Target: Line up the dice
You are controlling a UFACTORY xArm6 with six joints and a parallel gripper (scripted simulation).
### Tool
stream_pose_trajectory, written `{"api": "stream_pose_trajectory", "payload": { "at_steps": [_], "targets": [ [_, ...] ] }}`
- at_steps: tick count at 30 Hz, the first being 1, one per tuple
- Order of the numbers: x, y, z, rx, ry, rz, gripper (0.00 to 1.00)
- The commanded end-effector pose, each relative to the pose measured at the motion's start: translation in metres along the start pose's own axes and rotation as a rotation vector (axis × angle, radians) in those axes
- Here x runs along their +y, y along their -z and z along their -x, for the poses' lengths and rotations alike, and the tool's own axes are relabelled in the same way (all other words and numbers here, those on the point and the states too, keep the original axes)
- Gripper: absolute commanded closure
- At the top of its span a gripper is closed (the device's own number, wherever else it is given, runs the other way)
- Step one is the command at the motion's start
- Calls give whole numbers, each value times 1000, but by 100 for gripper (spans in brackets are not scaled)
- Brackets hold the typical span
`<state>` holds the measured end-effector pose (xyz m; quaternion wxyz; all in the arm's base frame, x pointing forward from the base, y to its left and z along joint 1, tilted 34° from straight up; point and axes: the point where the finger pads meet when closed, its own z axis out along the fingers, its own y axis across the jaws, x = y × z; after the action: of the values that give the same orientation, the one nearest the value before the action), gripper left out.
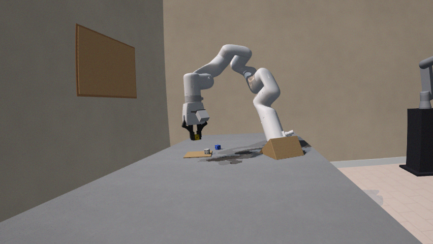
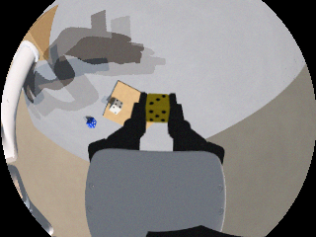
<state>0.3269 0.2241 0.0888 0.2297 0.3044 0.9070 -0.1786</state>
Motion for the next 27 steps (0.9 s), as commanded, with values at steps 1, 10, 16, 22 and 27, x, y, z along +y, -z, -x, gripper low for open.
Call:
{"api": "stream_pose_trajectory", "payload": {
  "at_steps": [1, 10, 16, 22, 27],
  "targets": [
    [1, 2, 2, 0, 10, 5, 79],
    [-15, 4, 41, 4, 248, 7, 79],
    [-29, 5, 68, 4, 421, 8, 79],
    [-43, 5, 90, 2, 572, 7, 79],
    [-60, 6, 113, -1, 738, 5, 79]
  ]
}}
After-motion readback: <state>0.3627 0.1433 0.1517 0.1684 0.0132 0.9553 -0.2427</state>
